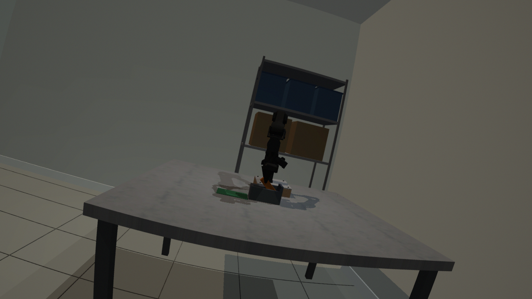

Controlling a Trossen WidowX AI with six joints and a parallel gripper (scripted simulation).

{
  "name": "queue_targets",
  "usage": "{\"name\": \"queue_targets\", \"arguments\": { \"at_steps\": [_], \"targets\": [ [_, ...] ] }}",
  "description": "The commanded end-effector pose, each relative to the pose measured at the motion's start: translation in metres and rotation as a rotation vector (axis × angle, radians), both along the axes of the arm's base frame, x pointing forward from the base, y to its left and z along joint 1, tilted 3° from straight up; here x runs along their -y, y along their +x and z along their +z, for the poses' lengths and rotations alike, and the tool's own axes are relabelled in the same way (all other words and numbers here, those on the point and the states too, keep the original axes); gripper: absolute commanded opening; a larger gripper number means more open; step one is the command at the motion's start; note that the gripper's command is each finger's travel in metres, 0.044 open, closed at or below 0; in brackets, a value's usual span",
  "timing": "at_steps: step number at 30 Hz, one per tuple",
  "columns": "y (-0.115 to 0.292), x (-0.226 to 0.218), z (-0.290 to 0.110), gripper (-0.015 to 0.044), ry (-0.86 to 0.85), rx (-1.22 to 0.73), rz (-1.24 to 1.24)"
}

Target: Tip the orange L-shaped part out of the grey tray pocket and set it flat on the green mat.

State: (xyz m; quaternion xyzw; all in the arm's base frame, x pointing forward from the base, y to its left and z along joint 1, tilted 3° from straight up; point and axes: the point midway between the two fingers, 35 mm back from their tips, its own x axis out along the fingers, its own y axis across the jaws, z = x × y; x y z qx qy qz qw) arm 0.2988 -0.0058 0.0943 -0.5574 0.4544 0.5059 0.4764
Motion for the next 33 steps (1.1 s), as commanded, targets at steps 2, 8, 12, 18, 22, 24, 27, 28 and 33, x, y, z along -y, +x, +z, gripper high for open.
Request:
{"name": "queue_targets", "arguments": {
  "at_steps": [2,8,12,18,22,24,27,28,33],
  "targets": [
    [0.0,-0.001,0.01,0.0,0.004,0.01,0.004],
    [-0.001,-0.001,0.019,0.0,0.004,0.01,0.004],
    [-0.001,-0.001,0.026,0.0,0.004,0.01,0.004],
    [-0.002,-0.001,0.035,0.0,0.005,0.01,0.005],
    [-0.003,-0.002,0.041,0.0,0.005,0.01,0.005],
    [-0.003,-0.002,0.044,0.0,0.005,0.01,0.005],
    [-0.003,-0.002,0.049,0.0,0.005,0.01,0.005],
    [-0.003,-0.002,0.051,0.0,0.005,0.01,0.005],
    [-0.004,-0.002,0.059,0.0,0.005,0.01,0.005]
  ]
}}
